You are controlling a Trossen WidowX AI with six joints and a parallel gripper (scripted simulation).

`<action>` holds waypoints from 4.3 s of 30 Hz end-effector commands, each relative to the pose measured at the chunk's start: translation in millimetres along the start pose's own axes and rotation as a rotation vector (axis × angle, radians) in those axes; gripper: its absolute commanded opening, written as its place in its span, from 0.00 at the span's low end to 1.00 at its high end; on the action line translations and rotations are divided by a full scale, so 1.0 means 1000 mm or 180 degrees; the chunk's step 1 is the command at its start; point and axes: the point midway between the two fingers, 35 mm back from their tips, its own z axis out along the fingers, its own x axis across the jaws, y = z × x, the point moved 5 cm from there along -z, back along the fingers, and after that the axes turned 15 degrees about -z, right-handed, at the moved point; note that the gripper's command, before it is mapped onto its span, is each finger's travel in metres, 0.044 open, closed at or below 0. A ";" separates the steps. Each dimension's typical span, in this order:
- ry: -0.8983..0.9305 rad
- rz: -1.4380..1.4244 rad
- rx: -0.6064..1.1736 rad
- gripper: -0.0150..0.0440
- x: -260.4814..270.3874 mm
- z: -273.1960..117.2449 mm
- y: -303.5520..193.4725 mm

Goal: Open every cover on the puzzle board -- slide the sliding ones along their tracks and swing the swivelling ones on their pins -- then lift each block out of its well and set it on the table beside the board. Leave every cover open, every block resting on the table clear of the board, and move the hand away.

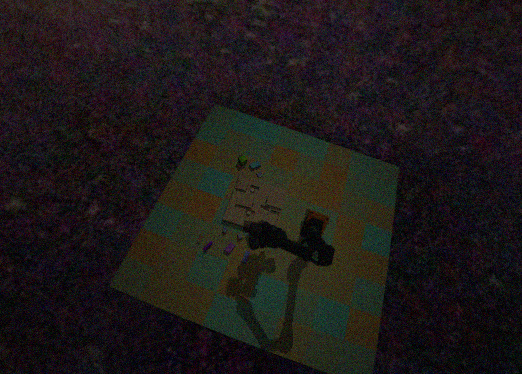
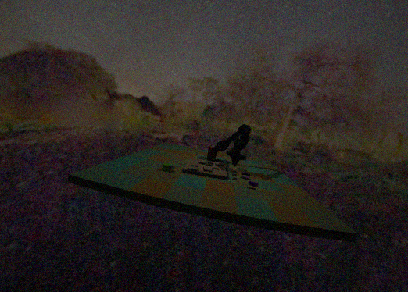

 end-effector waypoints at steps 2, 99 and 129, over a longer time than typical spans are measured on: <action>-0.0002 0.0014 -0.0007 0.39 -0.001 0.008 -0.001; -0.0110 -0.3419 -0.0059 0.25 -0.009 -0.064 0.189; -0.0014 -0.2689 -0.0032 0.25 -0.093 -0.050 0.323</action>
